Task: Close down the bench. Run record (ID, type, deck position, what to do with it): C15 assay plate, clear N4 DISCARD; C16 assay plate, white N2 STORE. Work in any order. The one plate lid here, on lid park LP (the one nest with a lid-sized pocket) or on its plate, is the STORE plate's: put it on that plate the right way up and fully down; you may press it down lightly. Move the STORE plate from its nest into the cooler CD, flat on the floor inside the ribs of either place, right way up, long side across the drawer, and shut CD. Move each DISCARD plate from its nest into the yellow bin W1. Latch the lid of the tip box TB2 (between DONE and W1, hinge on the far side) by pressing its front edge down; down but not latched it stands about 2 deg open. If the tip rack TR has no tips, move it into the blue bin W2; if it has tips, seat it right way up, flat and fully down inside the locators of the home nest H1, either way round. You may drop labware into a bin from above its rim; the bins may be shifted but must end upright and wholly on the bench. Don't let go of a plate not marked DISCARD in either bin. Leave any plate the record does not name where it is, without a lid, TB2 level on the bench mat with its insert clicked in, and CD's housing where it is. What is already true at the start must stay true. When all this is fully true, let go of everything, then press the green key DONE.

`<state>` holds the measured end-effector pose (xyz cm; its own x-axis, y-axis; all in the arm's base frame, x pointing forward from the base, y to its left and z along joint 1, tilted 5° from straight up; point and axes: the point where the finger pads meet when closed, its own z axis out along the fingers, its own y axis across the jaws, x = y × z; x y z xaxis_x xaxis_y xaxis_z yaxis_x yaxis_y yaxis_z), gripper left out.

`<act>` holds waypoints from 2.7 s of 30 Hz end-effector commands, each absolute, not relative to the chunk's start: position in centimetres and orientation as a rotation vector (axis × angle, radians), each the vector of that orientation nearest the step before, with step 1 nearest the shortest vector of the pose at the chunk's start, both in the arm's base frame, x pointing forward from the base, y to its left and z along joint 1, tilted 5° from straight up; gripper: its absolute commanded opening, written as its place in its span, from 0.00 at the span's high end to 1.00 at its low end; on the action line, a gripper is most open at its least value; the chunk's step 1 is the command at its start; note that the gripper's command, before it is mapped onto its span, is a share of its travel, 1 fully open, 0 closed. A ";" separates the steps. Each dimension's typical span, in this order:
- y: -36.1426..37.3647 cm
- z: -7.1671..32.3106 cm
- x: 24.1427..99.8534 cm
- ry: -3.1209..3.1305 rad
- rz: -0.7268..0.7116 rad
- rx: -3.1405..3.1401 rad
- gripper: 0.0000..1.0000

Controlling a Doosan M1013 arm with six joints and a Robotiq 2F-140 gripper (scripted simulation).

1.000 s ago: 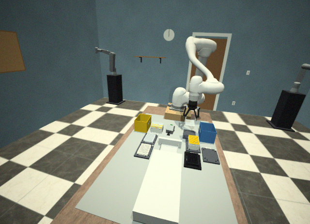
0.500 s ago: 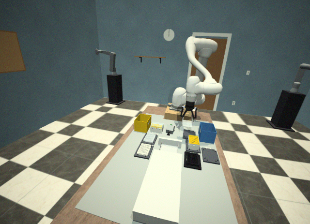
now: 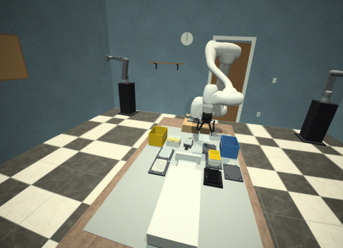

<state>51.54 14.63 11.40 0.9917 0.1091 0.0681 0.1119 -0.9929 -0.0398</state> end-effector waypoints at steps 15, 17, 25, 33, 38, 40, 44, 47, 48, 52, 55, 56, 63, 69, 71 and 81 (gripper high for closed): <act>12.0 11.5 54.7 -0.172 -0.102 -3.091 1.00; 11.6 11.5 55.1 -0.172 -0.102 -3.091 1.00; 10.3 11.5 56.7 -0.172 -0.102 -3.091 1.00; 9.2 11.6 57.9 -0.172 -0.102 -3.091 1.00; 8.4 11.6 58.9 -0.172 -0.102 -3.091 1.00; 8.0 11.6 59.3 -0.172 -0.102 -3.091 1.00; 7.7 11.6 59.8 -0.172 -0.102 -3.091 1.00; 7.2 11.6 60.4 -0.172 -0.102 -3.091 1.00; 7.0 11.6 60.6 -0.172 -0.102 -3.091 1.00; 6.3 11.6 61.4 -0.172 -0.102 -3.091 1.00; 5.8 11.7 62.0 -0.172 -0.102 -3.091 1.00; 5.6 11.7 62.2 -0.172 -0.102 -3.091 1.00; 4.7 11.7 63.2 -0.172 -0.102 -3.091 1.00; 3.7 11.7 64.4 -0.172 -0.102 -3.091 1.00; 3.4 11.7 64.8 -0.172 -0.102 -3.091 1.00; 2.0 11.8 66.5 -0.172 -0.102 -3.091 1.00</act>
<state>66.06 2.32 11.73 0.9917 0.1091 0.0679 0.1120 -0.9929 -0.0399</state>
